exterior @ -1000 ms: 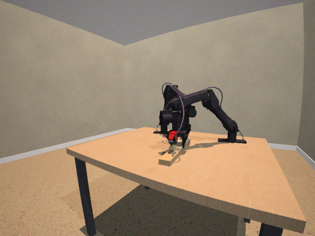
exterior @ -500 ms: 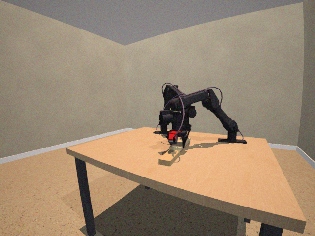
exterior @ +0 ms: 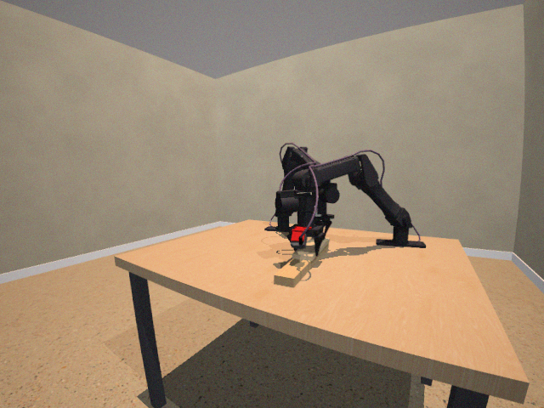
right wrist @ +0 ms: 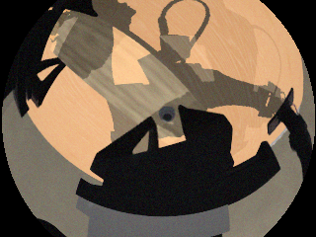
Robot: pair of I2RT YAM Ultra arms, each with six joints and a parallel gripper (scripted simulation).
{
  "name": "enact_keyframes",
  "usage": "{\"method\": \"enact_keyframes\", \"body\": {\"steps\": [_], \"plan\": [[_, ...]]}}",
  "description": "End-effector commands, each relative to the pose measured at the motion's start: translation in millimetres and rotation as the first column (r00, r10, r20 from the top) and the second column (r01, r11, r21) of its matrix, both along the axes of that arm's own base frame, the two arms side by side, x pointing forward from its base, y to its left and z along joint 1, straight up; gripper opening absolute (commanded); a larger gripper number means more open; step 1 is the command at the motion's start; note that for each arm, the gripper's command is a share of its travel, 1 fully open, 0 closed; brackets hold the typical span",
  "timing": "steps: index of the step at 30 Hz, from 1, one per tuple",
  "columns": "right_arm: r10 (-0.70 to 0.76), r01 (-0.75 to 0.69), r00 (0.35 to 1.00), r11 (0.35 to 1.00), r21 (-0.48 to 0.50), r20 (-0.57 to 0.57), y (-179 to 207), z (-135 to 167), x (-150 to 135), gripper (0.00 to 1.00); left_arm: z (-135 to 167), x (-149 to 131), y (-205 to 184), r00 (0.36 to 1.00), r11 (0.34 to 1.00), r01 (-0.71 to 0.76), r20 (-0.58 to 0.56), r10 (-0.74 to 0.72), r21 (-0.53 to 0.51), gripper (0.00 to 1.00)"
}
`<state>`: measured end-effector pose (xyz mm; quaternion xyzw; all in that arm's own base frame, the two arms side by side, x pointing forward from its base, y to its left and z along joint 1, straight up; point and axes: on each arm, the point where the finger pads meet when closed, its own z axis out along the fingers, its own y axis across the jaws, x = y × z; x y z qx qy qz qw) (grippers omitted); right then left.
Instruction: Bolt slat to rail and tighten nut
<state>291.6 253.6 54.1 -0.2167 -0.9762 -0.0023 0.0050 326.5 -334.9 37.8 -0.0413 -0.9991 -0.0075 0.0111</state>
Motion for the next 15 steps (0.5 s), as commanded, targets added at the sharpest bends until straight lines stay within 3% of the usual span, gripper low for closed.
{"method": "enact_keyframes", "body": {"steps": [1, 4, 6, 7, 15], "plan": [[0.276, -0.276, 0.961, 0.961, 0.005, 0.015, 0.7, 6.9, 1.8, 0.34, 5.6, 1.4, -1.4, 1.0, 1.0, 0.0, 0.011, 0.0, -0.01, 0.72], [0.406, -0.407, 0.913, 0.914, 0.004, 0.017, 0.6, 7.2, 1.9, 0.34, 5.6, 1.4, -1.4, 1.0, 1.0, 0.0, 0.011, 0.0, -0.01, 0.72], [0.406, -0.407, 0.913, 0.914, 0.004, 0.017, 0.6, 7.2, 1.9, 0.34, 5.6, 1.4, -1.4, 1.0, 1.0, 0.0, 0.011, 0.0, -0.01, 0.72], [0.511, -0.511, 0.859, 0.859, 0.003, 0.018, 0.6, 7.3, 1.9, 0.34, 5.6, 1.4, -1.4, 1.0, 1.0, 0.0, 0.011, 0.0, -0.01, 0.72], [0.786, -0.786, 0.618, 0.618, -0.002, 0.021, 0.4, 8.3, 2.0, 0.34, 5.6, 1.4, -1.4, 1.0, 1.0, 0.0, 0.011, 0.0, -0.01, 0.72]]}}
